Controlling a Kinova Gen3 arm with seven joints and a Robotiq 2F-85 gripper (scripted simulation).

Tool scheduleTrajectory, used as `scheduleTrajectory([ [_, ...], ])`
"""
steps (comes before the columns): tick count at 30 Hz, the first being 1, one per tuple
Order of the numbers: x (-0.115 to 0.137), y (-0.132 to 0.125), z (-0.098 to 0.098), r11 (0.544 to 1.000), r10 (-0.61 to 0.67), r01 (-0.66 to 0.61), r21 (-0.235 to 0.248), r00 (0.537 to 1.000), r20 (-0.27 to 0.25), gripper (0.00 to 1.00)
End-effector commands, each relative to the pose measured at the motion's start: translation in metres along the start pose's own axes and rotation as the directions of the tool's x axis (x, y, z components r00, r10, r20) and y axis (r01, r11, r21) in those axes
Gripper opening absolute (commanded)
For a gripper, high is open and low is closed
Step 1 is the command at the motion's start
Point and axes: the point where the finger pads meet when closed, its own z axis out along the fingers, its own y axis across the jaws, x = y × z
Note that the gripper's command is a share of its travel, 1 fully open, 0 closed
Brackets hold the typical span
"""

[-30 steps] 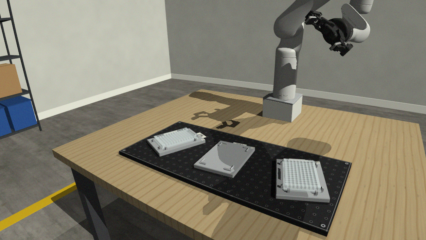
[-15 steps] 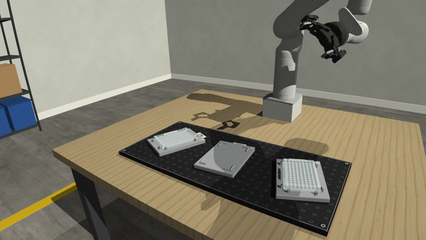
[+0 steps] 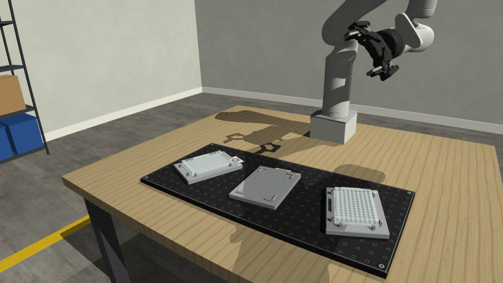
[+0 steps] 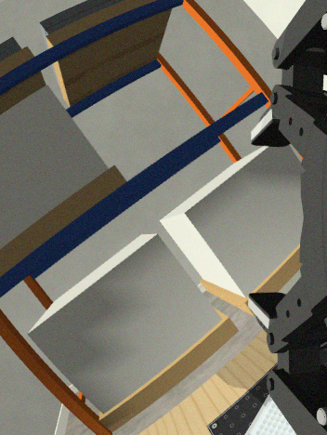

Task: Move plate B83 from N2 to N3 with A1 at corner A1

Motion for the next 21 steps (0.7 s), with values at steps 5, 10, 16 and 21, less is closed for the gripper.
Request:
scheduleTrajectory([
  [5,-0.018,0.008,0.012,0.981,-0.045,0.079,0.176,0.981,-0.188,1.00],
  [10,-0.026,0.009,0.016,0.980,-0.072,0.100,0.173,0.984,-0.164,1.00],
  [16,-0.035,0.009,0.021,0.976,-0.107,0.130,0.175,0.985,-0.138,1.00],
  [21,-0.044,0.009,0.026,0.971,-0.142,0.160,0.179,0.984,-0.111,1.00],
])
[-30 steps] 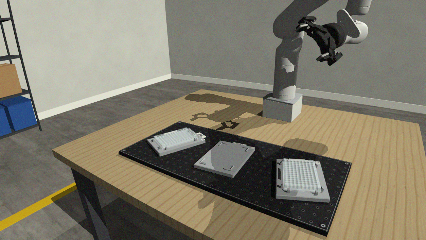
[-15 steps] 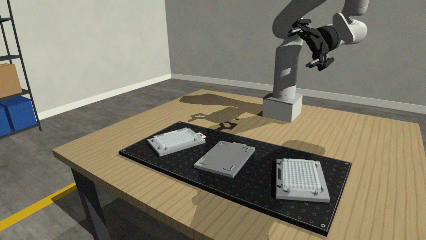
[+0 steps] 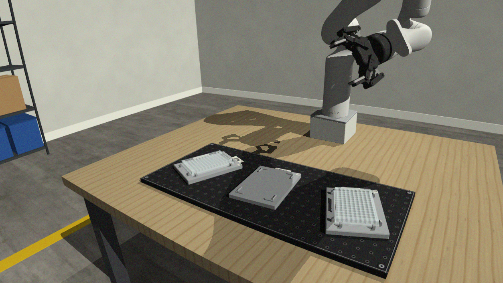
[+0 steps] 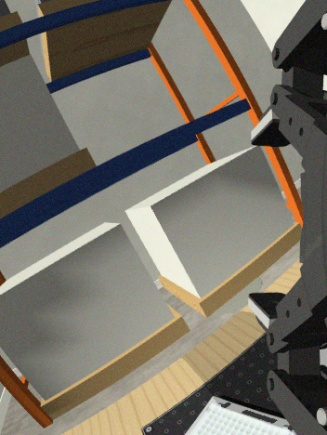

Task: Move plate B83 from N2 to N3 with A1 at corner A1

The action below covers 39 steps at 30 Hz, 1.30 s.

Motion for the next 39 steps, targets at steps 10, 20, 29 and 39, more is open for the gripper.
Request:
scheduleTrajectory([
  [10,-0.022,0.005,0.017,0.983,-0.077,0.105,0.151,0.981,-0.181,1.00],
  [20,-0.039,0.003,0.029,0.967,-0.162,0.185,0.174,0.977,-0.137,1.00],
  [29,-0.051,0.003,0.038,0.947,-0.230,0.248,0.205,0.967,-0.110,1.00],
  [39,-0.068,0.001,0.050,0.901,-0.325,0.338,0.273,0.941,-0.092,1.00],
])
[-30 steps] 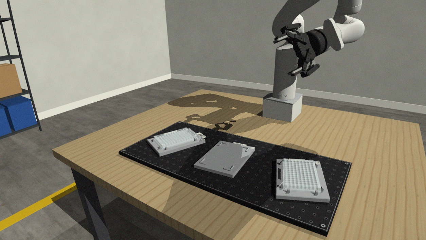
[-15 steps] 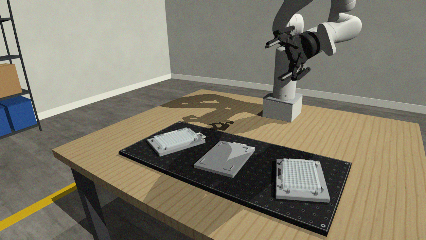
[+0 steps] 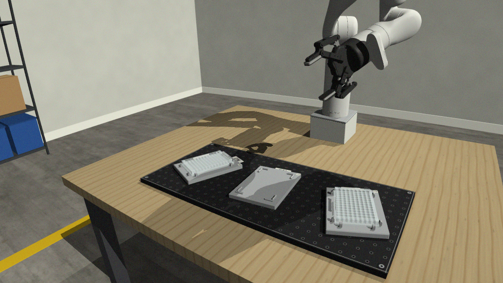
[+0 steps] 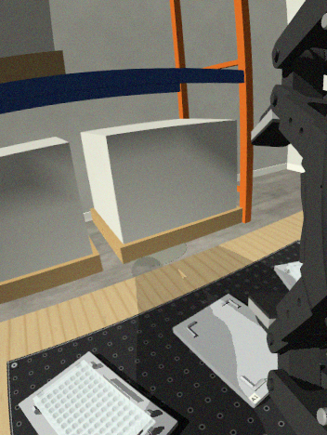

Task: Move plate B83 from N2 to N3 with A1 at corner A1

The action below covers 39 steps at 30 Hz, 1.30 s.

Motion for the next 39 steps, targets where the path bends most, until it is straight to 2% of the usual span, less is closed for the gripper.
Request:
scheduleTrajectory([
  [1,-0.009,0.005,0.009,0.998,-0.012,0.027,0.050,0.963,-0.271,1.00],
  [9,-0.018,0.003,0.021,0.986,-0.091,0.125,0.114,0.959,-0.269,1.00],
  [17,-0.028,-0.001,0.033,0.951,-0.179,0.245,0.189,0.934,-0.310,1.00],
  [19,-0.028,-0.001,0.033,0.951,-0.179,0.245,0.189,0.934,-0.310,1.00],
  [23,-0.033,-0.002,0.040,0.922,-0.218,0.313,0.229,0.907,-0.361,1.00],
  [29,-0.041,-0.005,0.049,0.881,-0.251,0.398,0.257,0.852,-0.459,1.00],
  [34,-0.047,-0.006,0.057,0.851,-0.269,0.467,0.241,0.781,-0.563,1.00],
  [36,-0.047,-0.006,0.057,0.851,-0.269,0.467,0.241,0.781,-0.563,1.00],
  [39,-0.051,-0.008,0.062,0.838,-0.274,0.505,0.208,0.718,-0.639,1.00],
])
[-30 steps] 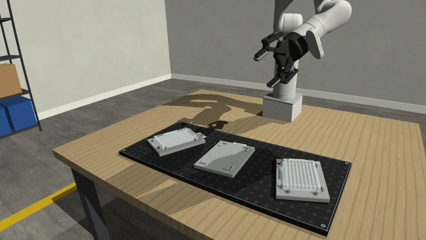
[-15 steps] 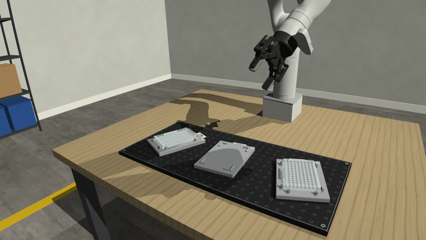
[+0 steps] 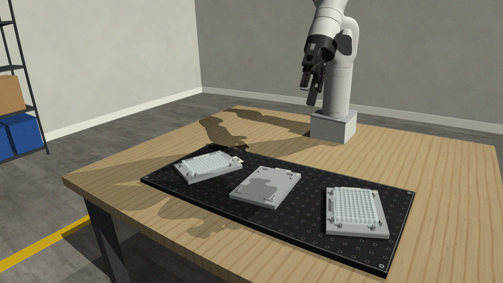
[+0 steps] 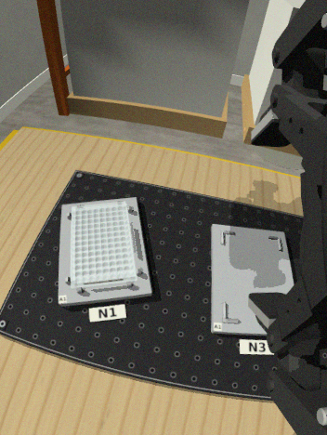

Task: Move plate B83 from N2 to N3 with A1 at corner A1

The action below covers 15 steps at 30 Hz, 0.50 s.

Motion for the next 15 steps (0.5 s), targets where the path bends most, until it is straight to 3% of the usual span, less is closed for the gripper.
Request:
scheduleTrajectory([
  [1,-0.058,-0.008,0.007,0.983,0.019,-0.057,-0.176,0.978,-0.209,1.00],
  [6,-0.054,-0.002,0.012,0.969,-0.026,-0.049,-0.241,0.953,-0.301,1.00],
  [10,-0.073,-0.013,0.018,0.975,-0.056,-0.017,-0.223,0.947,-0.315,1.00],
  [15,-0.078,-0.014,0.022,0.978,-0.076,0.009,-0.209,0.946,-0.316,1.00],
])
